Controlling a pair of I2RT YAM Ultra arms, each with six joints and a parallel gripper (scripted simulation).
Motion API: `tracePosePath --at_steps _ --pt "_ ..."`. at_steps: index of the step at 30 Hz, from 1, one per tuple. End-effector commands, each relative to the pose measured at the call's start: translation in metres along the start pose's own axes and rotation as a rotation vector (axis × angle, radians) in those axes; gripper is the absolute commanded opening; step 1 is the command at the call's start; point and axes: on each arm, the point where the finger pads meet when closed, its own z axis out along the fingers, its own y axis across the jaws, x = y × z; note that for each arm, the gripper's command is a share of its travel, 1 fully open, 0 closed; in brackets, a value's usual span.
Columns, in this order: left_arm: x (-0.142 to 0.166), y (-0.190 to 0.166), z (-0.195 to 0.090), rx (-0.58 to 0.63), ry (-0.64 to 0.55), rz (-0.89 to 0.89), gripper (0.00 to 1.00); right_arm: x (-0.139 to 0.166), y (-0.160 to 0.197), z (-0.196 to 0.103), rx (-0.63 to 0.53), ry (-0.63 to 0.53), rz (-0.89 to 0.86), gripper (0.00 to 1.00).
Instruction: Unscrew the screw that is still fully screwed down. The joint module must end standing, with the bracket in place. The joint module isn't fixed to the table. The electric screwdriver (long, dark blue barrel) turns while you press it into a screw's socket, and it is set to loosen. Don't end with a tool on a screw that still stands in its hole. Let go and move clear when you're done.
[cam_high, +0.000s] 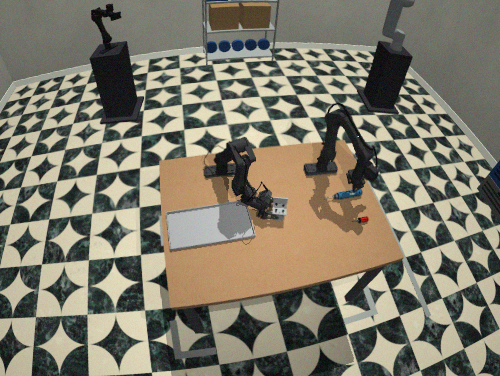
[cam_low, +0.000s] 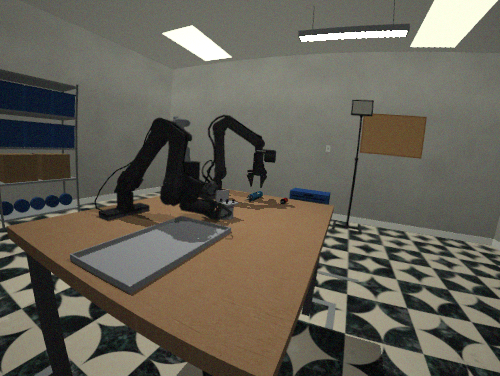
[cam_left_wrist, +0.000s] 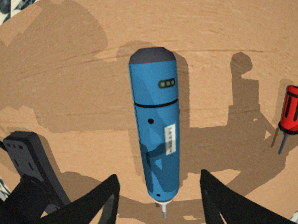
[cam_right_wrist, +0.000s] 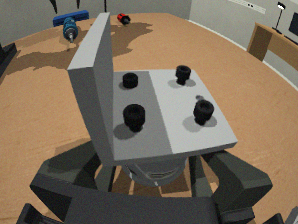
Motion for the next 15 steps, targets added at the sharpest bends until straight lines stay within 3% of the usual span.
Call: tracePosePath --at_steps 1,15 --pt "-0.0003 -0.0023 -0.0027 0.012 -0.004 -0.006 0.65 0.0030 0.0009 0.0082 -0.015 0.006 -0.001 0.61" --pt "-0.0003 -0.0023 -0.0027 0.012 -0.004 -0.006 0.65 0.0030 0.0009 0.0082 -0.015 0.006 -0.001 0.60"
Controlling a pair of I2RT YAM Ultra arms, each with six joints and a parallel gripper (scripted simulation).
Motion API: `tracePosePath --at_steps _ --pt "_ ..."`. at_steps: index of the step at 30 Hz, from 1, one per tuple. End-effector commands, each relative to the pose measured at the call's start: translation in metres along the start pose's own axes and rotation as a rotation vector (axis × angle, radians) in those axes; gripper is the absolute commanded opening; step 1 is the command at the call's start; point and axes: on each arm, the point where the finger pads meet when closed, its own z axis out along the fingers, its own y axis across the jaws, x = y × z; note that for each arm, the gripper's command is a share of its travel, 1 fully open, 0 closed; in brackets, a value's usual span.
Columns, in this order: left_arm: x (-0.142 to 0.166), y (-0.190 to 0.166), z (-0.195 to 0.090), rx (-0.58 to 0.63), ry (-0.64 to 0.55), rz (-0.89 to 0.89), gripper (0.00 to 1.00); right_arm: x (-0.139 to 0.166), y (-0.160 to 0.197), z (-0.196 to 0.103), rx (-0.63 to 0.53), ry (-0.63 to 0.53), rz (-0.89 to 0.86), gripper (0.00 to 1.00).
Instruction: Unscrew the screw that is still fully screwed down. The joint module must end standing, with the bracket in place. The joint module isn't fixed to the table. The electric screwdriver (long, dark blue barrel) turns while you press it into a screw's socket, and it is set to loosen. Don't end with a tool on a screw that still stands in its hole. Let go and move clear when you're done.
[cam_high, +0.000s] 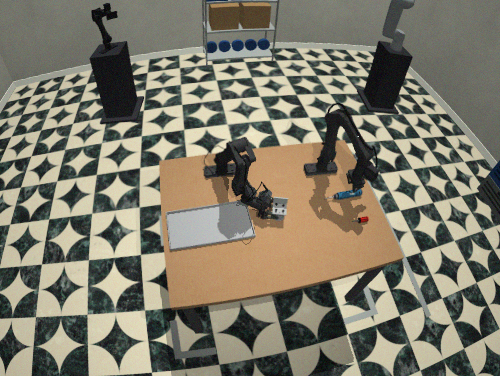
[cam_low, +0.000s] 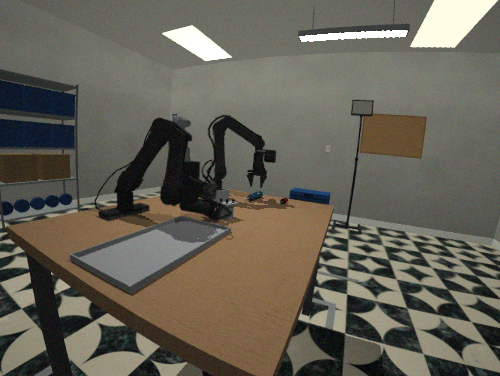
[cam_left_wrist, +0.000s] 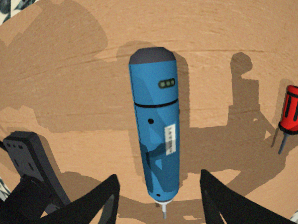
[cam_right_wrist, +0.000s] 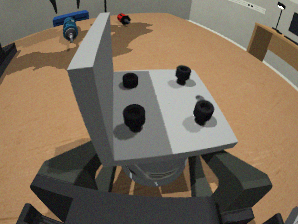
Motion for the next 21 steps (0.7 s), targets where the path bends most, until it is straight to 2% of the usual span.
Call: tracePosePath --at_steps 1,21 --pt "-0.0003 -0.0023 -0.0027 0.012 -0.004 -0.006 0.65 0.0030 0.0009 0.0081 -0.015 0.006 -0.001 0.60" --pt "-0.0003 -0.0023 -0.0027 0.012 -0.004 -0.006 0.65 0.0030 0.0008 0.0080 -0.015 0.006 0.000 0.59"
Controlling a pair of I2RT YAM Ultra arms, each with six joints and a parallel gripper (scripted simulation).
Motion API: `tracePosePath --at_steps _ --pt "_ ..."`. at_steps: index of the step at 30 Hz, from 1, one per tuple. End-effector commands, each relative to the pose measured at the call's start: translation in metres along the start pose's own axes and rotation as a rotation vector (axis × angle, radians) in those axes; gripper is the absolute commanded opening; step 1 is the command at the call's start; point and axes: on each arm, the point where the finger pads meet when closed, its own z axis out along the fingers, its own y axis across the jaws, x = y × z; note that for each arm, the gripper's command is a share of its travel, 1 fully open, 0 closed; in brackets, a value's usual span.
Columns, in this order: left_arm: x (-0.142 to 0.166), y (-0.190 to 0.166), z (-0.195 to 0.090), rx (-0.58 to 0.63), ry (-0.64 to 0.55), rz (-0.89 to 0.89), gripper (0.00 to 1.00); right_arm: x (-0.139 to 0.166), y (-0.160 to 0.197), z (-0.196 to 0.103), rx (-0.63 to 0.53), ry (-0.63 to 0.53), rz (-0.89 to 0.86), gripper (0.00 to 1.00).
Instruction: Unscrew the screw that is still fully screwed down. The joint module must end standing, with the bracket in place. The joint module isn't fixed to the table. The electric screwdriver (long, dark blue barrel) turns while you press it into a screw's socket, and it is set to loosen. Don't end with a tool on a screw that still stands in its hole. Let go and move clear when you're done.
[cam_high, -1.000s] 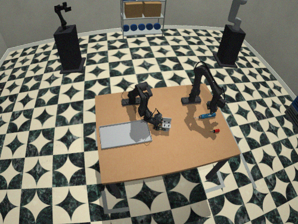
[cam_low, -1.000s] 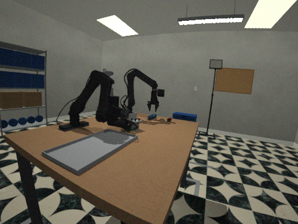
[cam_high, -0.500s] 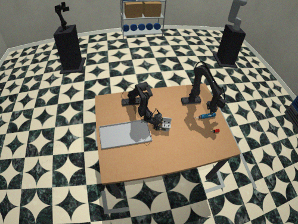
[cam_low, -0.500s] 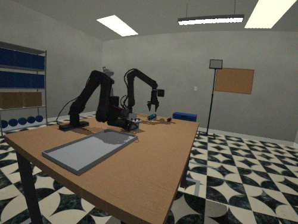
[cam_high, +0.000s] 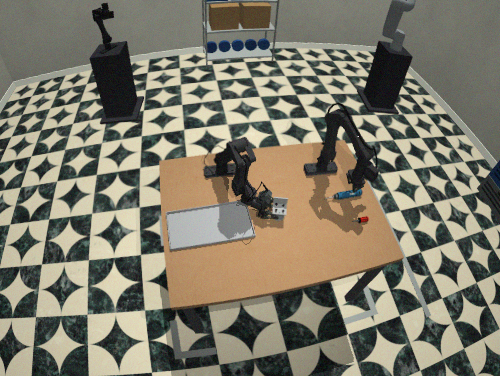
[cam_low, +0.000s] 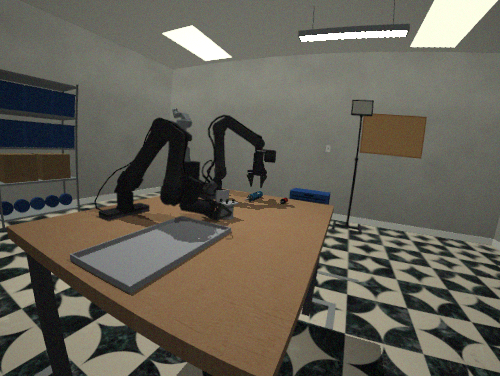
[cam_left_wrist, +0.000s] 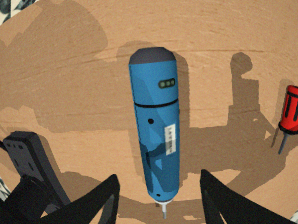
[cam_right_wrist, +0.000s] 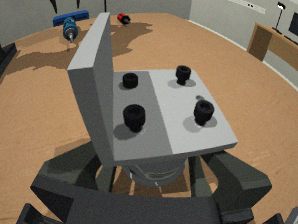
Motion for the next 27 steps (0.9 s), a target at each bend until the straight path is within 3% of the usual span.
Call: tracePosePath --at_steps 1,21,27 --pt "0.000 -0.002 -0.003 0.012 -0.004 -0.006 0.65 0.003 0.001 0.008 -0.016 0.006 0.001 0.59" --pt "0.000 -0.002 -0.003 0.012 -0.004 -0.006 0.65 0.003 0.001 0.008 -0.016 0.006 0.001 0.59" --pt "0.003 0.002 0.016 -0.012 0.008 -0.007 0.65 0.003 0.001 0.008 -0.016 0.006 0.001 0.59"
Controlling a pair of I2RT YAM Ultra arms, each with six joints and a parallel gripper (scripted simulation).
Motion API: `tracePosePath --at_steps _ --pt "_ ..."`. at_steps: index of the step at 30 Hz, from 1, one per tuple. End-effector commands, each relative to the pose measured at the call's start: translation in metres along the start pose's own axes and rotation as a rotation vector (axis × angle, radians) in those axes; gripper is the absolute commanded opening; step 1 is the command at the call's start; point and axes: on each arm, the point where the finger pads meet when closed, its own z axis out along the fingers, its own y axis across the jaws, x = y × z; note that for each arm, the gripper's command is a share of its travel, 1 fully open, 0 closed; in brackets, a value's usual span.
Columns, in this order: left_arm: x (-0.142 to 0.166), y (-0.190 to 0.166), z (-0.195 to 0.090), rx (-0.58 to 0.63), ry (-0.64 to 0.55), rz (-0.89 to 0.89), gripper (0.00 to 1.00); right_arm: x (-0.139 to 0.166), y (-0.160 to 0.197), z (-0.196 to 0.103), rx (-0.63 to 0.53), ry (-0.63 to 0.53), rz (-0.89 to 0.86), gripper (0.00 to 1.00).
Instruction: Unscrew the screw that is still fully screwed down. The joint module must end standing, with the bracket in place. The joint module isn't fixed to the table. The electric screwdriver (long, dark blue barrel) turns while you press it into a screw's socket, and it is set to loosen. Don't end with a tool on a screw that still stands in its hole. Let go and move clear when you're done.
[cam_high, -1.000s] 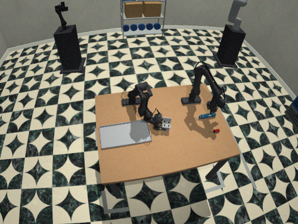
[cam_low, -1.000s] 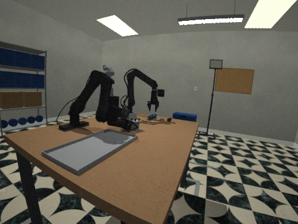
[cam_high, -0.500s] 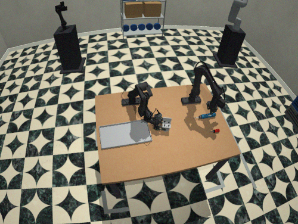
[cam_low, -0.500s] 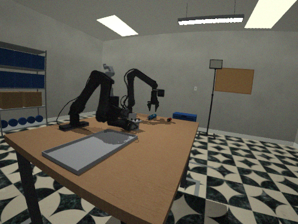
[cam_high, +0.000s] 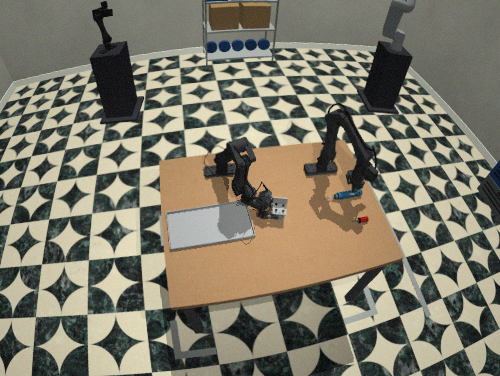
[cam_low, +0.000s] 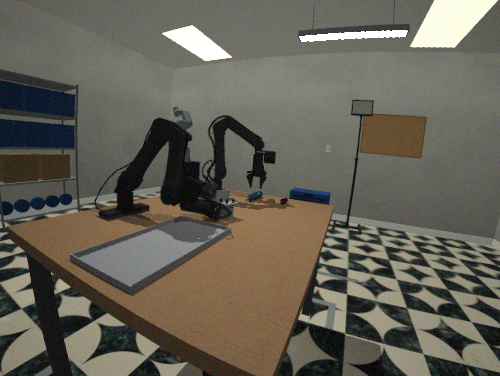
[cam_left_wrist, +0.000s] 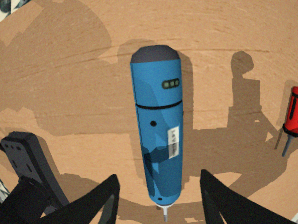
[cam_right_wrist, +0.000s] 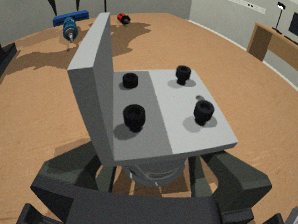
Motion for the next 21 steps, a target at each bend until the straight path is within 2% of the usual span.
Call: tracePosePath --at_steps 1,6,8,11,13,21 --pt "0.003 -0.001 0.011 -0.008 0.007 -0.002 0.65 0.003 0.001 0.008 -0.016 0.006 0.001 0.59" --pt "0.003 0.000 0.020 -0.008 0.007 -0.002 0.65 0.003 0.001 0.008 -0.016 0.006 0.001 0.59" --pt "-0.002 -0.012 0.008 0.039 -0.012 -0.002 0.65 0.003 0.001 0.008 -0.016 0.006 0.001 0.59" --pt "-0.002 -0.012 0.007 0.043 -0.014 -0.002 0.65 0.003 0.001 0.008 -0.016 0.006 0.001 0.59" --pt "0.003 0.000 0.023 -0.009 0.006 -0.002 0.65 0.003 0.001 0.008 -0.016 0.006 0.001 0.59" --pt "0.002 0.000 0.036 -0.009 0.007 -0.002 0.65 0.003 0.001 0.008 -0.016 0.006 0.001 0.59"
